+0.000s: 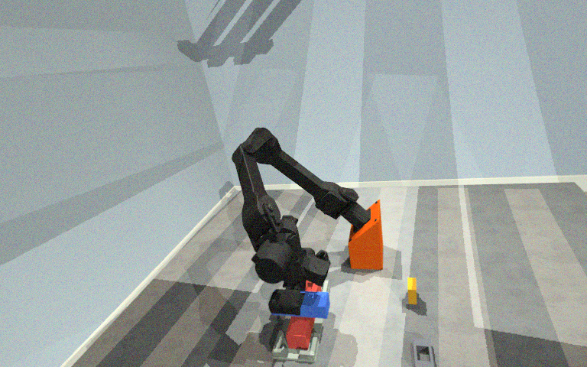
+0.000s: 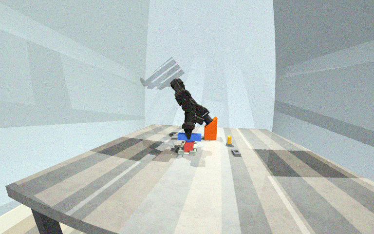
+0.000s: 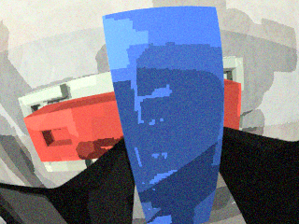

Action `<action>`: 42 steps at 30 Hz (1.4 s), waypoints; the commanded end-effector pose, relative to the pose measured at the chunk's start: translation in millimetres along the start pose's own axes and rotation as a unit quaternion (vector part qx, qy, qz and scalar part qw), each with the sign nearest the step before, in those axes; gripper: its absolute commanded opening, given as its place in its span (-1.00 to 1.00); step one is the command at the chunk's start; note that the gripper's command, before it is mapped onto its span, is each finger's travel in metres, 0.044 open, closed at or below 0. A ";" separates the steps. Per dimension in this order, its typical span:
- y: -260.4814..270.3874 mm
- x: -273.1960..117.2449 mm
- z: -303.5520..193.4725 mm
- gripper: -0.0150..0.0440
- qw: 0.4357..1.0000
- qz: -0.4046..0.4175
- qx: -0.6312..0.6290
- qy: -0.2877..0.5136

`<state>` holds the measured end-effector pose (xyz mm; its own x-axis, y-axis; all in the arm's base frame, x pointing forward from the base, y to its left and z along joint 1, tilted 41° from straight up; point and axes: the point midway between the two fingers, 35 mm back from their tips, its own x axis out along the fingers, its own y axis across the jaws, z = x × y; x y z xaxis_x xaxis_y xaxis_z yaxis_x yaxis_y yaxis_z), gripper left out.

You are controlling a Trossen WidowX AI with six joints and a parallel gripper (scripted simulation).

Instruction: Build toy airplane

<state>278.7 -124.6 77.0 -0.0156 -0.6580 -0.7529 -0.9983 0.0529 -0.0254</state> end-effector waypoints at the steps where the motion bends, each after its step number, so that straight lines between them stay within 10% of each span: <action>1: -0.1 -0.2 -0.2 0.24 1.000 0.000 0.001 0.000; 10: -0.1 -0.2 -0.2 1.00 1.000 0.000 0.001 0.000; 30: -6.1 -85.5 3.1 1.00 1.000 0.001 0.006 0.000; 42: -6.3 -86.4 1.9 1.00 0.854 0.001 0.520 0.000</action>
<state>287.0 -66.7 140.5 -0.0138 -0.6599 -0.7512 -0.6625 0.5688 -0.4875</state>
